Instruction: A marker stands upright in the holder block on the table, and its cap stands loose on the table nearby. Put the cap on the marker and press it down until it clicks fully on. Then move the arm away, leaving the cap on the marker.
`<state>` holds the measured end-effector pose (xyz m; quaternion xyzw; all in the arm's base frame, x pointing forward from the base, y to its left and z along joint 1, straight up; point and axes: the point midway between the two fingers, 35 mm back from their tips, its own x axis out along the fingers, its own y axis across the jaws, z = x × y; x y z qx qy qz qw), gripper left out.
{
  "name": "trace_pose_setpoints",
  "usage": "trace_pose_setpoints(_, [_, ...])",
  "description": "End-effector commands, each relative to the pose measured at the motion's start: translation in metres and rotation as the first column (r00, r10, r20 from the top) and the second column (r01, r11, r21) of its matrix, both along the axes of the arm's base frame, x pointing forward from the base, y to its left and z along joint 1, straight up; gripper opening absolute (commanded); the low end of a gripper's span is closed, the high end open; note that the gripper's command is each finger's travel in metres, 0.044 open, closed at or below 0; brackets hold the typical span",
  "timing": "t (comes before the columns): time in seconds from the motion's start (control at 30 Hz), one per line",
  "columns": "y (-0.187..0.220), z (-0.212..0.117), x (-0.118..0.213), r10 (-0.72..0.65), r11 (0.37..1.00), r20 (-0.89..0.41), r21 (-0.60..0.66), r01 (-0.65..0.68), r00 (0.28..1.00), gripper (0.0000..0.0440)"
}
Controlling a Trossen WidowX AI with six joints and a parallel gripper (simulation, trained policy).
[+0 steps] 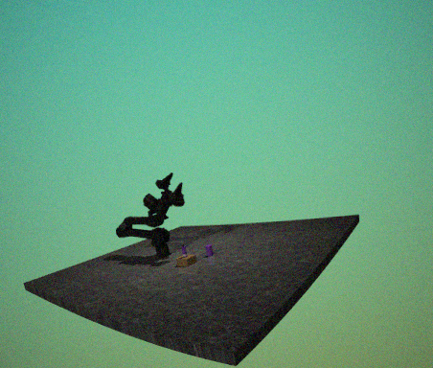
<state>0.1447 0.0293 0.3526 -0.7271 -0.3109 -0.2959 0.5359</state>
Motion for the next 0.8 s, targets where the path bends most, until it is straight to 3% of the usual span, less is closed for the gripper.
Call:
trace_pose_setpoints(0.0, [0.0,-0.001,0.002,0.001,1.0,-0.012,-0.001,-0.001,1.0,0.0376])
trace_pose_setpoints(0.23, [0.002,-0.002,0.014,0.015,1.0,-0.098,-0.005,-0.016,0.995,0.0218])
trace_pose_setpoints(0.77, [0.009,-0.009,0.039,0.025,0.998,-0.311,-0.043,-0.041,0.95,0.0266])
